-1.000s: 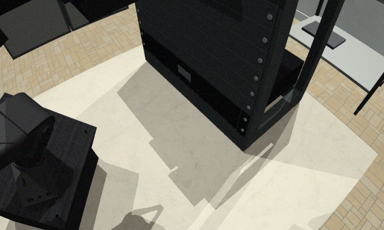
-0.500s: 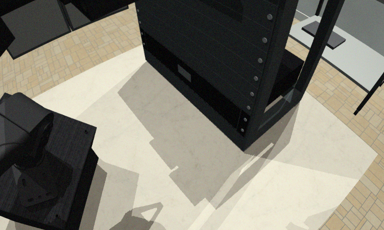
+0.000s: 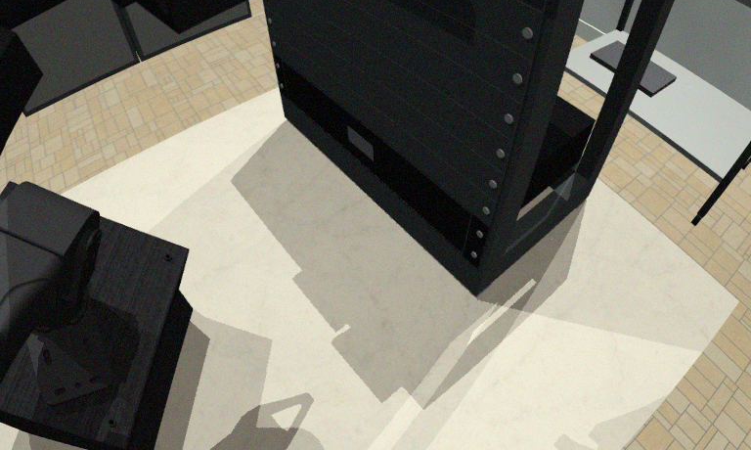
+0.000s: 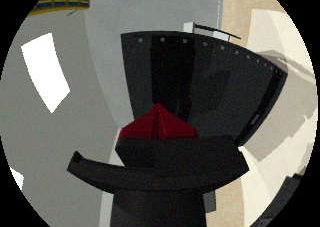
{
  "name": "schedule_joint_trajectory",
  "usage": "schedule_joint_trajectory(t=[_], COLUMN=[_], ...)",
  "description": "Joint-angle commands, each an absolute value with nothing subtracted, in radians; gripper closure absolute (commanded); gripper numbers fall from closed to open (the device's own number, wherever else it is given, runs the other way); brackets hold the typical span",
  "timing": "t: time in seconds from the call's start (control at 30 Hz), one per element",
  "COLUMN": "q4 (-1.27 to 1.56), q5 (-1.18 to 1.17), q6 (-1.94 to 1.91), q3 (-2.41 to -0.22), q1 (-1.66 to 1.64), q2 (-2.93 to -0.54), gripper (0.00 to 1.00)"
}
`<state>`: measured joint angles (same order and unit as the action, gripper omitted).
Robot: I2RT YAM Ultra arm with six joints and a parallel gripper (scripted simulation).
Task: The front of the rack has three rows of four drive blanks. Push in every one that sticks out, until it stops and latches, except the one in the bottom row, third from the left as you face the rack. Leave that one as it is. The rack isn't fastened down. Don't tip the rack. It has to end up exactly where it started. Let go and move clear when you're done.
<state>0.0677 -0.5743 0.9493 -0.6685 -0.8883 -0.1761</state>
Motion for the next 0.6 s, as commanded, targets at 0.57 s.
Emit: schedule_joint_trajectory(t=[0.57], q4=[-0.111], q5=[-0.883], q6=[0.722], q3=[-0.602], q1=[-1.211], q2=[-0.157], gripper=[1.00])
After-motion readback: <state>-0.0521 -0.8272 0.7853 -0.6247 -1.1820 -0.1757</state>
